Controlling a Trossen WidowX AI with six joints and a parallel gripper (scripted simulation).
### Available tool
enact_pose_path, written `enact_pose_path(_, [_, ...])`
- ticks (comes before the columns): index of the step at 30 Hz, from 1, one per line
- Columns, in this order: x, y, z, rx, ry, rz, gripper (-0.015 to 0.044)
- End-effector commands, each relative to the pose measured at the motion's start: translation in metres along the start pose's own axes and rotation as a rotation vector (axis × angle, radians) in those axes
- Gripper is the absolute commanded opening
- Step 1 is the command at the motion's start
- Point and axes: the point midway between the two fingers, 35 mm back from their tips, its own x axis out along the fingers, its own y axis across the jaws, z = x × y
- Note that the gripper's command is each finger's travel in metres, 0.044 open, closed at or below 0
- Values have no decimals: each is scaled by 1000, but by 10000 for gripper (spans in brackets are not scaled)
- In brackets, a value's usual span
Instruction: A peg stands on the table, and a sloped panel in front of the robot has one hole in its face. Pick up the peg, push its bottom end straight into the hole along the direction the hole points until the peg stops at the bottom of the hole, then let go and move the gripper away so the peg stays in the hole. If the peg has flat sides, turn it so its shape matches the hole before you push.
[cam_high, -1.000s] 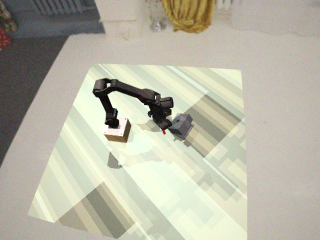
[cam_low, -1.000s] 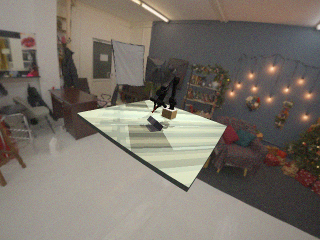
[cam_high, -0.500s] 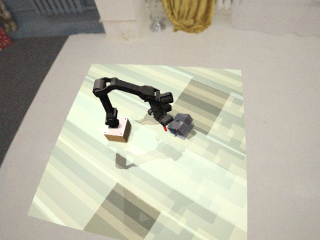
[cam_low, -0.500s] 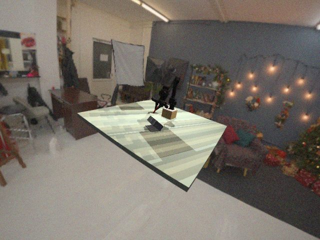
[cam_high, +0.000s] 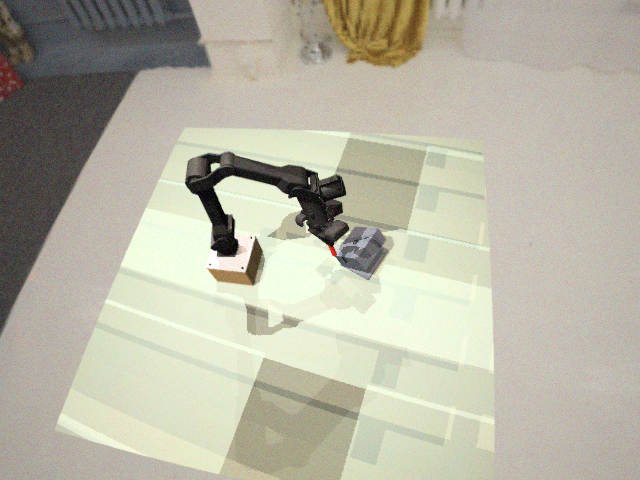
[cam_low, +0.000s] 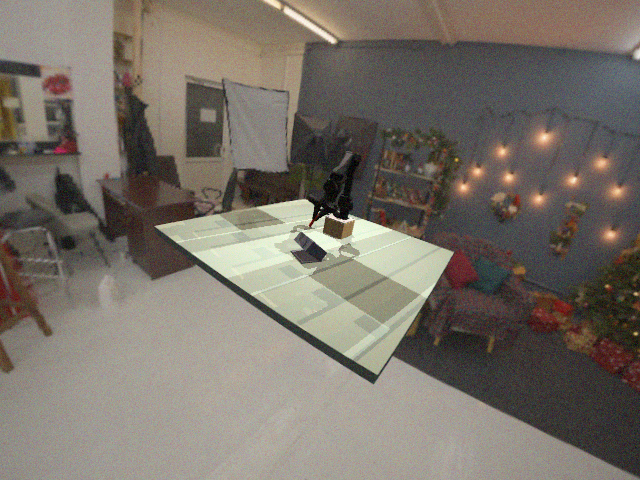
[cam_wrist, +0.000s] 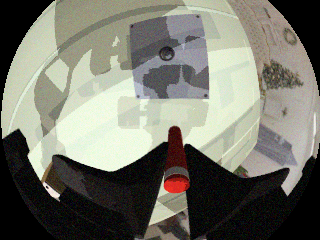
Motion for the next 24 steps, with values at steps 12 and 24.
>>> enact_pose_path(12, [-9, 8, 16, -94, -23, -44, 0])
enact_pose_path(24, [-18, 16, 29, -166, -44, -78, 0])
